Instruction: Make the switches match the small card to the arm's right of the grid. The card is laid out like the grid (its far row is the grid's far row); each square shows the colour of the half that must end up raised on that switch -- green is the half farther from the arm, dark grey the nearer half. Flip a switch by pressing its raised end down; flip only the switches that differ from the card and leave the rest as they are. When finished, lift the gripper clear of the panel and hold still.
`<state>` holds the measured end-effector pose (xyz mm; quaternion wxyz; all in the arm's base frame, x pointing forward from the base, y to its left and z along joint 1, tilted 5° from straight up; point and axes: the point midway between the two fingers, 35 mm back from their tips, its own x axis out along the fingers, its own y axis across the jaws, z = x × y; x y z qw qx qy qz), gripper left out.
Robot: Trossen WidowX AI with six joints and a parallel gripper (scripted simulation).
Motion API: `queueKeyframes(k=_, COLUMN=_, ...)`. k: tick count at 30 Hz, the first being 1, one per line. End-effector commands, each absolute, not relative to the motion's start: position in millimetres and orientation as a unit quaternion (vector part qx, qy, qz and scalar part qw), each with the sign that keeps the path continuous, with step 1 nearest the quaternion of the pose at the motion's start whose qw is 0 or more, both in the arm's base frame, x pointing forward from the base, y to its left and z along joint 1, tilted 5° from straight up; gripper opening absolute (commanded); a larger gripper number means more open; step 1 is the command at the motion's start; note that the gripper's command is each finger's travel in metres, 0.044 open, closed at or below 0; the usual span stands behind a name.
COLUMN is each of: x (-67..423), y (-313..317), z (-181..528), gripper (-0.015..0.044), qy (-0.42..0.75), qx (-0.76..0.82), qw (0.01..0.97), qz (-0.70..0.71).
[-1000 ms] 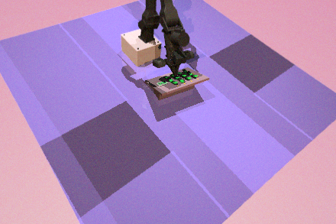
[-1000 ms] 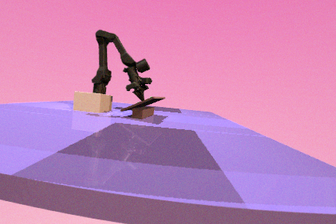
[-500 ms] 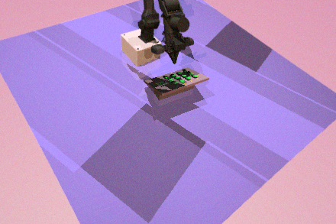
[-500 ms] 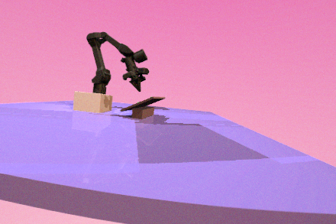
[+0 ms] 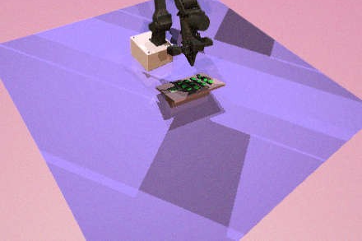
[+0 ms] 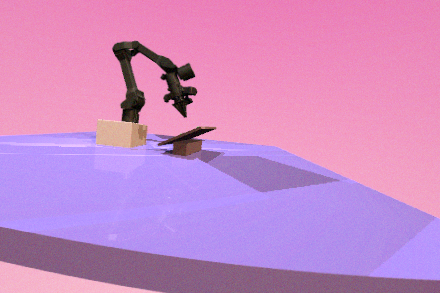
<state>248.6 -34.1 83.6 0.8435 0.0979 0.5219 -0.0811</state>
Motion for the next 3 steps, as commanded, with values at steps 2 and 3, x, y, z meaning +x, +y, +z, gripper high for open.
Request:
queueKeyframes(k=2, x=249.4, y=-34.5, z=85.0, gripper=0.0000, qy=0.521, qx=0.098, qw=0.844, qz=-0.084)
queueKeyframes(k=3, x=249.4, y=-34.5, z=85.0, gripper=0.0000, qy=0.521, qx=0.098, qw=0.844, qz=-0.084)
